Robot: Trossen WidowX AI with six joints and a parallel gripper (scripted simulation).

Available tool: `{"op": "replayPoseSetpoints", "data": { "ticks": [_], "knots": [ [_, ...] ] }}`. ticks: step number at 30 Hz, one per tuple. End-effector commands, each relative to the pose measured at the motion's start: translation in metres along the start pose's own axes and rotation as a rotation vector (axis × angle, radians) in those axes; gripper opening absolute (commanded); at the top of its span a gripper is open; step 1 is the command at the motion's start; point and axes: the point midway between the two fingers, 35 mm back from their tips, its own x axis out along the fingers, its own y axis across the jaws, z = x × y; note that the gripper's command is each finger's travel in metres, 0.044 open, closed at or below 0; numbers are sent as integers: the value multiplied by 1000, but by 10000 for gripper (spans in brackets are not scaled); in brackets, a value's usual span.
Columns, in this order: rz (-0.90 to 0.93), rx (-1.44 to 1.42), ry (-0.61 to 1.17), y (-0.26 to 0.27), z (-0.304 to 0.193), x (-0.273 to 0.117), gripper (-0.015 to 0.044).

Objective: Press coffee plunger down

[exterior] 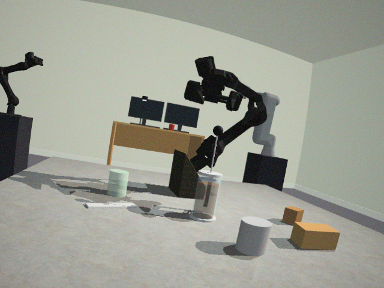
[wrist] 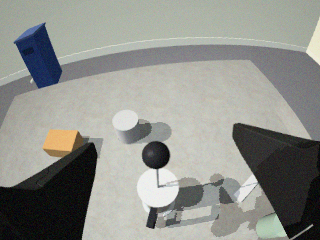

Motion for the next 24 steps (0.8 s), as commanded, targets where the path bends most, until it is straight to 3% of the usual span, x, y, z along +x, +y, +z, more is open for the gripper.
{"op": "replayPoseSetpoints", "data": {
  "ticks": [1, 5, 24],
  "knots": [
    [9, 27, 8, 3, -23, 13, 440],
    [12, 26, 7, 5, -44, 24, 440],
    [11, 23, 11, 5, -44, 47, 440]
  ]
}}
